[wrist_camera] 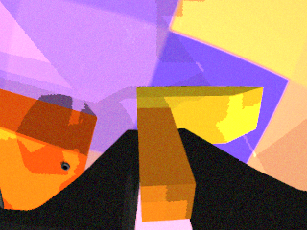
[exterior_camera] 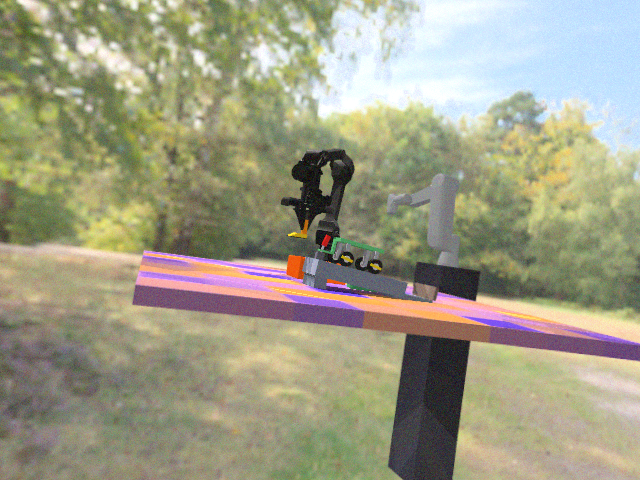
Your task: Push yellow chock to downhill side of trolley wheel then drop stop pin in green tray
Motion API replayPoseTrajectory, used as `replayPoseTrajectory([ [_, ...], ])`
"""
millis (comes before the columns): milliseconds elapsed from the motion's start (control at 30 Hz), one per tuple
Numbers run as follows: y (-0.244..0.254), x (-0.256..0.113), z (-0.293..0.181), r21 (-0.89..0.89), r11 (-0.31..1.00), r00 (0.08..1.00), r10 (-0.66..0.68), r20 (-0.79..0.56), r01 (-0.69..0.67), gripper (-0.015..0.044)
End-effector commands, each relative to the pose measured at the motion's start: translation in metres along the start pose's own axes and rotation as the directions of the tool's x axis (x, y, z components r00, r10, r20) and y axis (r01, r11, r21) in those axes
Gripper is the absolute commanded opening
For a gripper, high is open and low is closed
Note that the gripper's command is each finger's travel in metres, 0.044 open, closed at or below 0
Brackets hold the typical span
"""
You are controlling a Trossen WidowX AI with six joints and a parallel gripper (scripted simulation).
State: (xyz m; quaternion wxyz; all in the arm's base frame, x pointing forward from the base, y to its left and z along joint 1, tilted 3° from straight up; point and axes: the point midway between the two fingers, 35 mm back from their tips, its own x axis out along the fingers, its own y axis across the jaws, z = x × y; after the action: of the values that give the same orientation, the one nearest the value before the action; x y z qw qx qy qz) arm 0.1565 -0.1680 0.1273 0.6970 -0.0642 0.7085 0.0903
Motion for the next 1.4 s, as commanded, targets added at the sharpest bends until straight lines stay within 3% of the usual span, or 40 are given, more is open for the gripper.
replayPoseTrajectory([
  [0, 0.000, 0.000, 0.000, 0.151, 0.988, 1.000, 0.003, 0.001, -0.003, 0.0000],
  [200, 0.000, 0.000, 0.000, 0.297, 0.955, 1.000, 0.003, 0.001, -0.003, 0.0000],
  [500, 0.005, 0.000, 0.003, 0.301, 0.954, 1.000, 0.003, 0.001, -0.003, 0.0000],
  [1367, 0.085, 0.005, 0.058, 0.316, 0.949, 1.000, 0.010, 0.006, -0.011, 0.0000],
])
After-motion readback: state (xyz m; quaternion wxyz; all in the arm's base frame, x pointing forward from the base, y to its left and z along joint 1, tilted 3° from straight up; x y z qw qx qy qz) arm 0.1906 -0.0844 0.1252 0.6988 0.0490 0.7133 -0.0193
